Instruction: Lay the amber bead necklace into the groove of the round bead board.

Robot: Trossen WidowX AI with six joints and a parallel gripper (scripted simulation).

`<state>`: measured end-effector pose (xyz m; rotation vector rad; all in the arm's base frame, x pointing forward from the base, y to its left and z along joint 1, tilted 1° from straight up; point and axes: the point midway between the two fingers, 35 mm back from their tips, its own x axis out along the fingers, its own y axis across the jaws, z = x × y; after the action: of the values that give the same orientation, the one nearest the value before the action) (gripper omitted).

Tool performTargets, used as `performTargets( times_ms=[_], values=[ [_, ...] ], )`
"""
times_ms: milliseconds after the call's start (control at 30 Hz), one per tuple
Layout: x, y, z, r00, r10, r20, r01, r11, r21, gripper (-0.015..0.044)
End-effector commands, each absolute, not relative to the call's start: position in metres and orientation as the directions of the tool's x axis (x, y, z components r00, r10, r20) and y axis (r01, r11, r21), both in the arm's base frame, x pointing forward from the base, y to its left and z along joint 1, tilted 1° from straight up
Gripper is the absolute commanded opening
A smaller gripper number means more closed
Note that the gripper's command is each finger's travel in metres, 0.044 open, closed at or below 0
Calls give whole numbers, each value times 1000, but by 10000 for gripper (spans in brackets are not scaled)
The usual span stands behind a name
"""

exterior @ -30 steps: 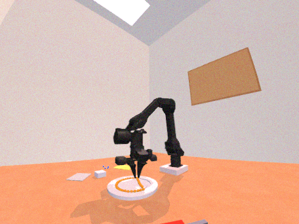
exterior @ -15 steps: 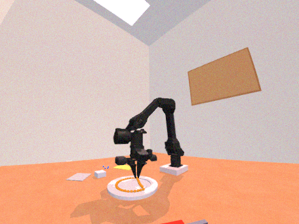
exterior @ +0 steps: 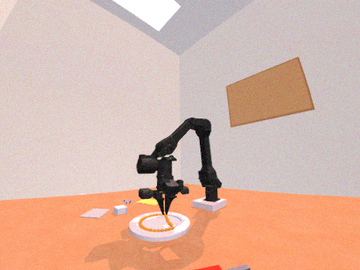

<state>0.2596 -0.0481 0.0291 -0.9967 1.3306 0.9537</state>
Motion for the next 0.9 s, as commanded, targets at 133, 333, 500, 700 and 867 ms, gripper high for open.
performTargets(
  times_ms=[133, 333, 500, 700, 867],
  values=[
    [260, -48, 35, 25, -15, -1000, -953, 301, -29, 0],
    [250, -50, 35, 25, -15, -1000, -953, 301, -28, 0],
    [249, -50, 34, 25, -15, -1000, -953, 301, -28, 0],
    [249, -50, 27, 24, -15, -1000, -953, 301, -28, 0],
    [249, -50, 29, 23, -16, -1000, -952, 306, -27, 79]
  ],
)
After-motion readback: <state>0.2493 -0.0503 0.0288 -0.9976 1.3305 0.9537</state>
